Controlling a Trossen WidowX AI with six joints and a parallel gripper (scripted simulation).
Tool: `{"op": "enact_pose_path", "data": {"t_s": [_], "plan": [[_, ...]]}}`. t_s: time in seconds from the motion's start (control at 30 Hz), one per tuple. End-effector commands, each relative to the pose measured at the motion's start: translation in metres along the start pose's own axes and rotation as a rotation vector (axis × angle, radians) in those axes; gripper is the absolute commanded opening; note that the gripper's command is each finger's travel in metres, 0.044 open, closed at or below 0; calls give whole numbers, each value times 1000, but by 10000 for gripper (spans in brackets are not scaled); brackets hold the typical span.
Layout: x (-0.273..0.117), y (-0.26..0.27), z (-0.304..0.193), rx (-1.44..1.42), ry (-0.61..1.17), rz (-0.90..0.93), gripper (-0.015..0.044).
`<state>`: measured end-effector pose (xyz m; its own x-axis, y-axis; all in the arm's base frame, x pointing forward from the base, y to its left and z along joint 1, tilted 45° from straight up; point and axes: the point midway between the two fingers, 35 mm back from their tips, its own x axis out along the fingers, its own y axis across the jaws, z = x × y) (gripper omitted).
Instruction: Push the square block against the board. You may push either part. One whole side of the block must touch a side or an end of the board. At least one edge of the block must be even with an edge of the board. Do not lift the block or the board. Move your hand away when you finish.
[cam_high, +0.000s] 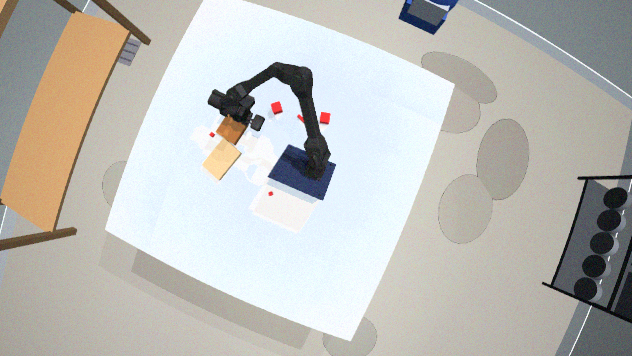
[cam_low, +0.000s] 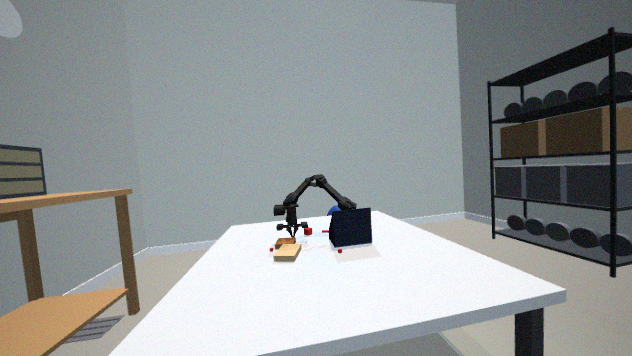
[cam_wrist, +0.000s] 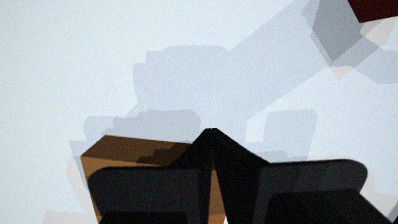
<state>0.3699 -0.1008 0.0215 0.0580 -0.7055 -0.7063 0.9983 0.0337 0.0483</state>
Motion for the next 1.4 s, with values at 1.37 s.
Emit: {"op": "enact_pose_path", "data": {"t_s": [1.37], "plan": [[1, 3, 28, -5, 5, -3, 0]]}}
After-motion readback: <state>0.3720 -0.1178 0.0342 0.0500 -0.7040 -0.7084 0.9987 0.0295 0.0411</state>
